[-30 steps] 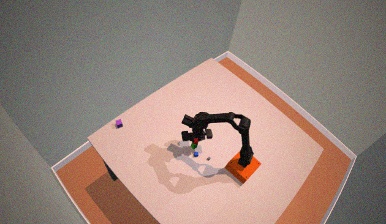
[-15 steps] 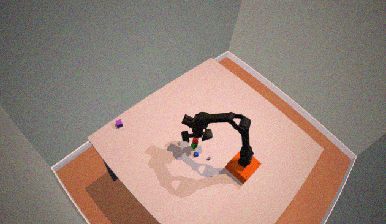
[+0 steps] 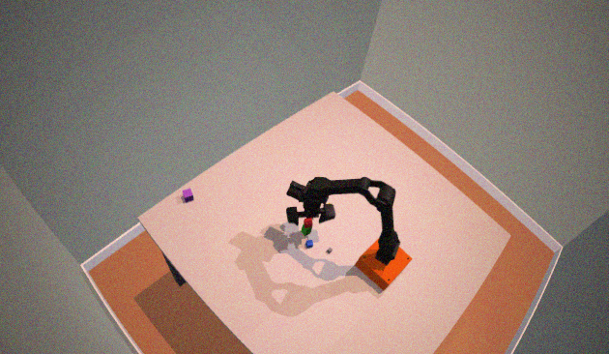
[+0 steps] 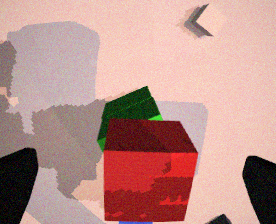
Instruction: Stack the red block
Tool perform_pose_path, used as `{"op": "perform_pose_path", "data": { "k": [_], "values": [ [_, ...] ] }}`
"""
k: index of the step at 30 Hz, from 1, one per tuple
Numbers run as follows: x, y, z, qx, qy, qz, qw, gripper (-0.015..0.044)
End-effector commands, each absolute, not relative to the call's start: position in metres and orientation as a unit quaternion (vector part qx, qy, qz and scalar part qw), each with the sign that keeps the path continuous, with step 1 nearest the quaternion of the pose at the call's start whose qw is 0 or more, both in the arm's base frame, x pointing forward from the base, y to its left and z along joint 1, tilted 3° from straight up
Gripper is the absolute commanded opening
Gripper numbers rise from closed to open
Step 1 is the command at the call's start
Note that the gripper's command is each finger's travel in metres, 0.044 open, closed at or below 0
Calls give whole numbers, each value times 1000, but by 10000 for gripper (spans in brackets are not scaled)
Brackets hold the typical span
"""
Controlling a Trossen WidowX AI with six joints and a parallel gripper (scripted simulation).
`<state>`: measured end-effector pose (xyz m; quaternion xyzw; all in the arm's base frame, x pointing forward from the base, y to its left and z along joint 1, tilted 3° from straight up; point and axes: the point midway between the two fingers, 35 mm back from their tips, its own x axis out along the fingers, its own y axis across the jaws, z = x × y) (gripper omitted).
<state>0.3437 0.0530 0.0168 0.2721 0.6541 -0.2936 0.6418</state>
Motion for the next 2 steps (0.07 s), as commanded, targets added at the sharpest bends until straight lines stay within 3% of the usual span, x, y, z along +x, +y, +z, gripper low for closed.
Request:
{"op": "perform_pose_path", "data": {
  "k": [1, 2],
  "values": [
    [344, 53, 16, 272, 654, -293, 642, 440],
    [344, 53, 16, 272, 654, -293, 642, 440]
  ]
}}
